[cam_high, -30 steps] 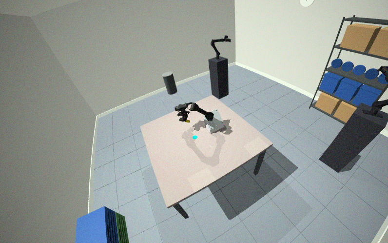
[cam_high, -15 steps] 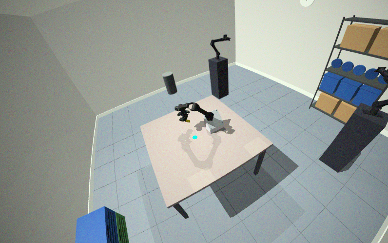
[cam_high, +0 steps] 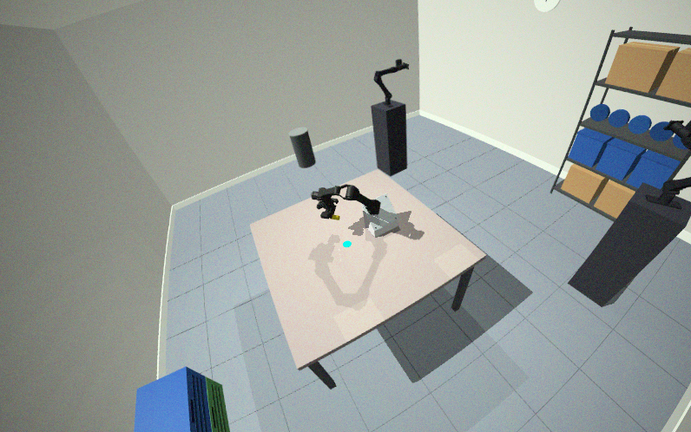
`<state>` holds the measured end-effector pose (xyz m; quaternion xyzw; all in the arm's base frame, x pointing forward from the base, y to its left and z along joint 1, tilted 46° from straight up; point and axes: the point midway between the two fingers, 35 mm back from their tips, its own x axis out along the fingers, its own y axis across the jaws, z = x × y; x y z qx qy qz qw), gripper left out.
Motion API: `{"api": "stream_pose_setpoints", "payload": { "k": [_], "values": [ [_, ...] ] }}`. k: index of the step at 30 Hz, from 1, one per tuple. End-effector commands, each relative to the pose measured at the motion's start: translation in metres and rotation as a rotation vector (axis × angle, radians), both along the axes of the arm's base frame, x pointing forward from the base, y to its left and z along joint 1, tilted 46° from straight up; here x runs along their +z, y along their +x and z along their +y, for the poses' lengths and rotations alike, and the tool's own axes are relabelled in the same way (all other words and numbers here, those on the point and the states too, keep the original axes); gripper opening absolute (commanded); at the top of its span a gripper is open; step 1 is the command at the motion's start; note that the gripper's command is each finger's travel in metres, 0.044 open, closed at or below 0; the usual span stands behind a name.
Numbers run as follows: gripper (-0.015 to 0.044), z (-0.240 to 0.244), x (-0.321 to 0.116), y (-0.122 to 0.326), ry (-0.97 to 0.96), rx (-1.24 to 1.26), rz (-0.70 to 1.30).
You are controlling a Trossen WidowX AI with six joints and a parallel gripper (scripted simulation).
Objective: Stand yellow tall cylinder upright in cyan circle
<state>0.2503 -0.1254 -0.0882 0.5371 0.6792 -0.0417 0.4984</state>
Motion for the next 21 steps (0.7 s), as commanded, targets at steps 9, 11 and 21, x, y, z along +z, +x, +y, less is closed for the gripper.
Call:
{"api": "stream_pose_setpoints", "payload": {
  "k": [9,11,21],
  "values": [
    [0.0105,0.022,0.029,0.007,0.001,0.003,-0.008],
    [0.0105,0.026,0.034,0.008,0.001,0.003,-0.009],
    [0.0105,0.045,0.056,0.011,0.002,0.006,-0.016]
  ]
}}
